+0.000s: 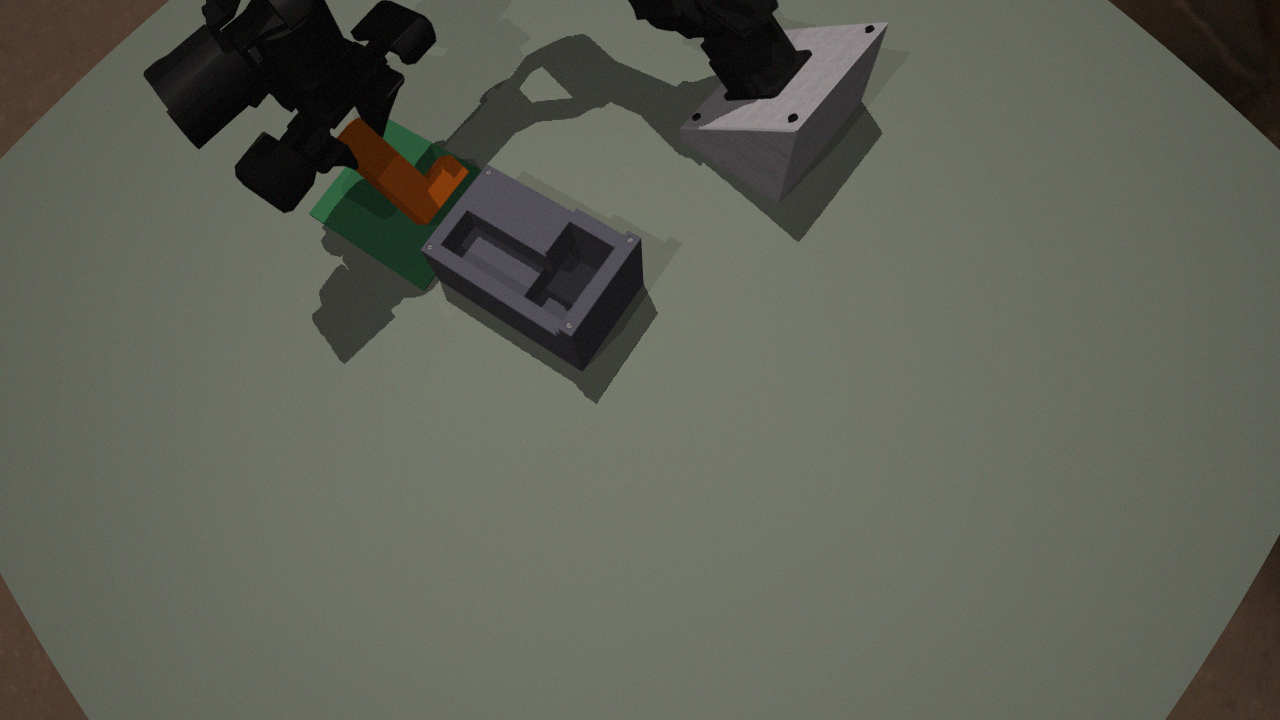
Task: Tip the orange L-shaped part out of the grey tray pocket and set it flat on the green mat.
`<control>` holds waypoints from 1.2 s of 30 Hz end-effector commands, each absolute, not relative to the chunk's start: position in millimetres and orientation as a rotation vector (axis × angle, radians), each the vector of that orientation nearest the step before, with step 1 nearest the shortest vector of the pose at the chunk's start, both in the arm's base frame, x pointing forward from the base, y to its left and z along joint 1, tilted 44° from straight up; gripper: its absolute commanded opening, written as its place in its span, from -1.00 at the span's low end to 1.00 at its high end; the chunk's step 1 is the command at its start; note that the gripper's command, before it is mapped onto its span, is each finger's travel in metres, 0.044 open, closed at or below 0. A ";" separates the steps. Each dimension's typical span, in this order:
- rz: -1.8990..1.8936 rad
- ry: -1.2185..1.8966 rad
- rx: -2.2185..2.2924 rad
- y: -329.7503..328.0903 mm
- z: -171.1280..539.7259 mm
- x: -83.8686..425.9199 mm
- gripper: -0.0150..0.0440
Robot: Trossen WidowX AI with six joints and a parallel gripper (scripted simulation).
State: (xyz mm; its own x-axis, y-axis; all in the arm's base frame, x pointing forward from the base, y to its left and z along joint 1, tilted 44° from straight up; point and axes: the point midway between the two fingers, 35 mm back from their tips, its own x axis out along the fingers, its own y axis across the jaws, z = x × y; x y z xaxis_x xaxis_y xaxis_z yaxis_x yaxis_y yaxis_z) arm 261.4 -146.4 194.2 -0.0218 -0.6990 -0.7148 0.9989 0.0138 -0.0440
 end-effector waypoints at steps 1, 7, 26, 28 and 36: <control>-1.484 0.660 0.587 -146.3 194.3 261.4 -0.31; -1.484 0.660 0.587 -146.3 194.3 261.4 0.22; -1.417 0.583 0.643 -86.6 253.0 262.0 0.86; -1.417 0.583 0.643 -86.6 253.0 262.0 0.86; -1.417 0.583 0.643 -86.6 253.0 262.0 0.86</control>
